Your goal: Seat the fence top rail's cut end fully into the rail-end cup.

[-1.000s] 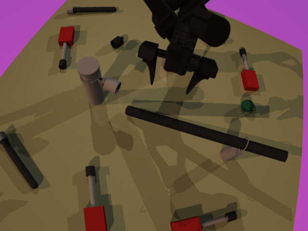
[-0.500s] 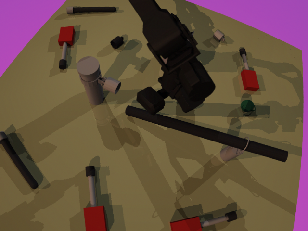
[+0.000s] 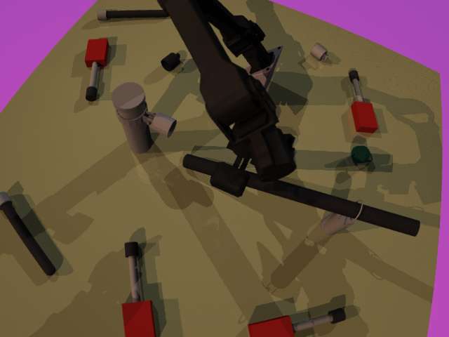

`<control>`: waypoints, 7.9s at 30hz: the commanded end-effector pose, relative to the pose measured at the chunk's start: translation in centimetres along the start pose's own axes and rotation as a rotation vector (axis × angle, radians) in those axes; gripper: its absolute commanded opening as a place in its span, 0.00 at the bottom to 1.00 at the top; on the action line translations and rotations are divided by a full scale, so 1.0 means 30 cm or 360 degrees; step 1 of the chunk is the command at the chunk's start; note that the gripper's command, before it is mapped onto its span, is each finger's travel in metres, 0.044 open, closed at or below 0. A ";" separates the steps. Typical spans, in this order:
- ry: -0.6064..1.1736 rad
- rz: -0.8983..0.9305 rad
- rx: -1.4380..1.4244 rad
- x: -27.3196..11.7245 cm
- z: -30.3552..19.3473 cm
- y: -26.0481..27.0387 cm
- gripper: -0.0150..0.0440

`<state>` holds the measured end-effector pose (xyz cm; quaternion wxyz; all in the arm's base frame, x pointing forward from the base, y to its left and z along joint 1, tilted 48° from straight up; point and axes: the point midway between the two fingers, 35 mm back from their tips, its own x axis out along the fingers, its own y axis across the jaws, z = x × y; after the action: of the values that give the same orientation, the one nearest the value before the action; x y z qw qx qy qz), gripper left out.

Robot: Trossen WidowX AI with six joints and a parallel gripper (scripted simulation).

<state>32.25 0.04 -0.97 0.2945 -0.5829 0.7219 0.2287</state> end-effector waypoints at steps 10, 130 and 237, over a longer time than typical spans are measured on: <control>0.0020 0.0024 -0.0008 0.129 -0.011 0.009 1.00; 0.0482 0.0048 0.0007 0.030 -0.031 0.025 0.25; 0.0486 0.0078 0.0009 0.023 -0.097 0.028 0.25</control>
<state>30.92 -2.26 0.31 0.1810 -0.5905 0.7728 0.1459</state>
